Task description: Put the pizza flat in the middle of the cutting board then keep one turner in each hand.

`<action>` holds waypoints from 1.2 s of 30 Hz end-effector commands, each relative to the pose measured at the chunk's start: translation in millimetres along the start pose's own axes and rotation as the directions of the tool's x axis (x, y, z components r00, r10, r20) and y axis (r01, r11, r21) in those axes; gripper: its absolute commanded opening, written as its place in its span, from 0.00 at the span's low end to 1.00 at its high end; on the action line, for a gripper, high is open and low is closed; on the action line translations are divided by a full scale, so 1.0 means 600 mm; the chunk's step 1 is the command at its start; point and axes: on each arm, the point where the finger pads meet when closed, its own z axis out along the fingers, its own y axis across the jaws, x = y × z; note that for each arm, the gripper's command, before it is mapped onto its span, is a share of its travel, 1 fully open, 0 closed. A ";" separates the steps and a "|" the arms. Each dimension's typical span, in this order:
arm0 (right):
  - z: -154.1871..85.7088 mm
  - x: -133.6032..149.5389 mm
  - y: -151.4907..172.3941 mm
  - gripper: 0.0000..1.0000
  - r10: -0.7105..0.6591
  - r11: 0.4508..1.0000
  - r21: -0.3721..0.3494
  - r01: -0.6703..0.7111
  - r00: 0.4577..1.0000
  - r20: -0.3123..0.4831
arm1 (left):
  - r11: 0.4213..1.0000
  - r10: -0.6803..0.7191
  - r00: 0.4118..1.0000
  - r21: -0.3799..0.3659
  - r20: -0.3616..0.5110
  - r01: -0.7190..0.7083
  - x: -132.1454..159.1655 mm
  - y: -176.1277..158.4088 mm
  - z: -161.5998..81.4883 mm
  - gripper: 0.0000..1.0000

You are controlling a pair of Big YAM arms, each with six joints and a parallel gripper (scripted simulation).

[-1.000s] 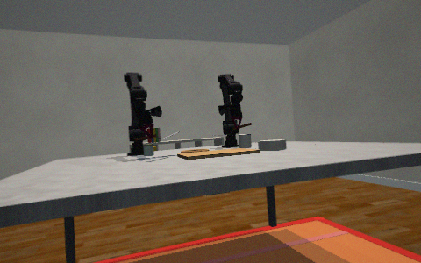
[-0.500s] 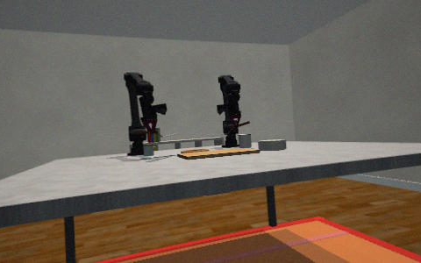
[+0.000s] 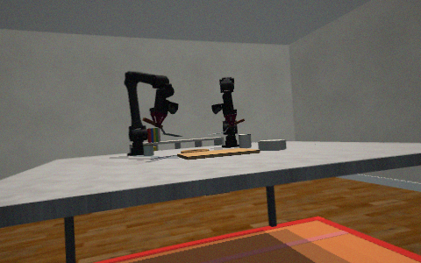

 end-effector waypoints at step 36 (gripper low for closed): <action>-0.035 0.001 -0.018 0.06 -0.010 0.998 0.054 0.014 0.998 -0.058 | 0.835 -0.545 0.831 0.013 -0.112 0.550 -0.087 -0.134 -0.074 0.06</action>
